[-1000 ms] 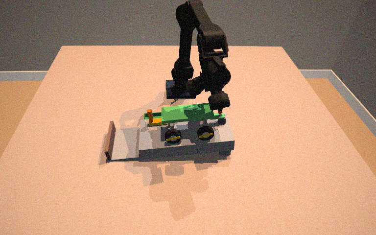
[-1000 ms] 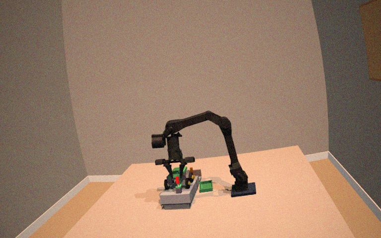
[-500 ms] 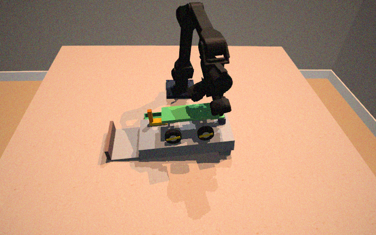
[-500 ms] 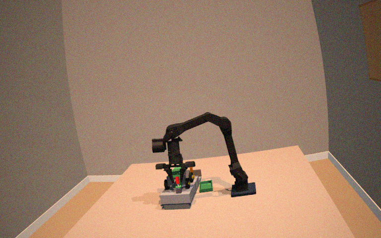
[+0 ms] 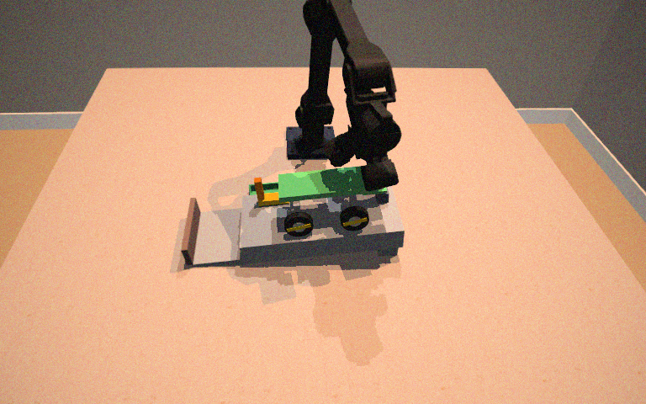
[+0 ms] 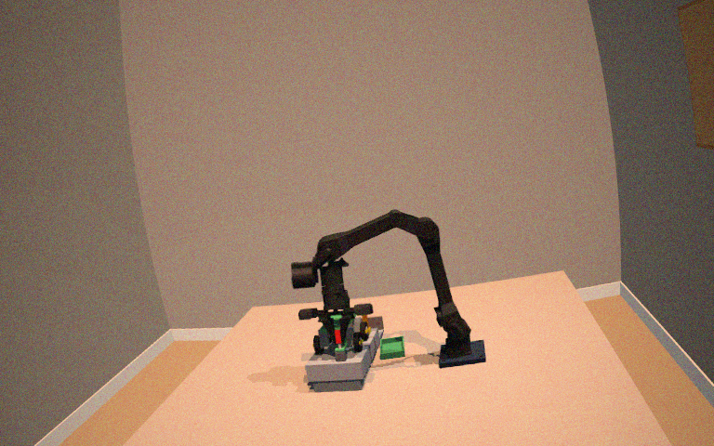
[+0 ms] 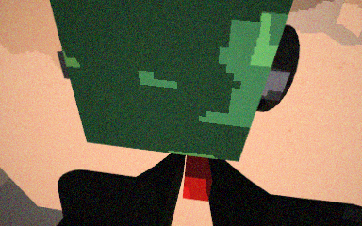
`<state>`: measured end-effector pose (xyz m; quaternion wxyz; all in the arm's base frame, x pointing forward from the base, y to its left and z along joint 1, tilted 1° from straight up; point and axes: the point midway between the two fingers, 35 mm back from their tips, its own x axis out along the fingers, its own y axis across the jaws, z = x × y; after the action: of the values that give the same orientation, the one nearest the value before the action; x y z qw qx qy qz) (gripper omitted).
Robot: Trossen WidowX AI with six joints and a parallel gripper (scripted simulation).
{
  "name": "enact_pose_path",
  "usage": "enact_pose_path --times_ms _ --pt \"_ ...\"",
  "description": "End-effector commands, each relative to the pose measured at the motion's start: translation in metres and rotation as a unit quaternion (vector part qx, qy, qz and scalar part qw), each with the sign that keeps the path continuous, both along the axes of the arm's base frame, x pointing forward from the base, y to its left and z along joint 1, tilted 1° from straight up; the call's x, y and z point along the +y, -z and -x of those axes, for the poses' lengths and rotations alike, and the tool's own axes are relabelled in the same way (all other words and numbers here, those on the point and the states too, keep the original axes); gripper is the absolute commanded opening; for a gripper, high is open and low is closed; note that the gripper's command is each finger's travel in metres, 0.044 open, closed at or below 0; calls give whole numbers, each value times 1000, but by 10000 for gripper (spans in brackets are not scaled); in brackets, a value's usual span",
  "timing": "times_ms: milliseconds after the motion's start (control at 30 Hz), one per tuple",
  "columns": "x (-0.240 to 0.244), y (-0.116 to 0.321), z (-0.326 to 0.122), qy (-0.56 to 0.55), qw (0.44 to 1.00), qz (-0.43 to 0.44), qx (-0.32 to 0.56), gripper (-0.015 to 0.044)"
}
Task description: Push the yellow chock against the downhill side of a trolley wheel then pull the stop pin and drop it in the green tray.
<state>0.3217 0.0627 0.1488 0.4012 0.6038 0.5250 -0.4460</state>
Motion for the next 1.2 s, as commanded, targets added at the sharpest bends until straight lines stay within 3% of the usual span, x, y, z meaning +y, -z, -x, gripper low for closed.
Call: enact_pose_path --times_ms 0,133,1167 --pt "0 0 -1 0 1000 0 -2 45" --pt "0 -1 -1 0 1000 0 -2 0" --pt "-4 -18 3 2 1000 -2 1 0"
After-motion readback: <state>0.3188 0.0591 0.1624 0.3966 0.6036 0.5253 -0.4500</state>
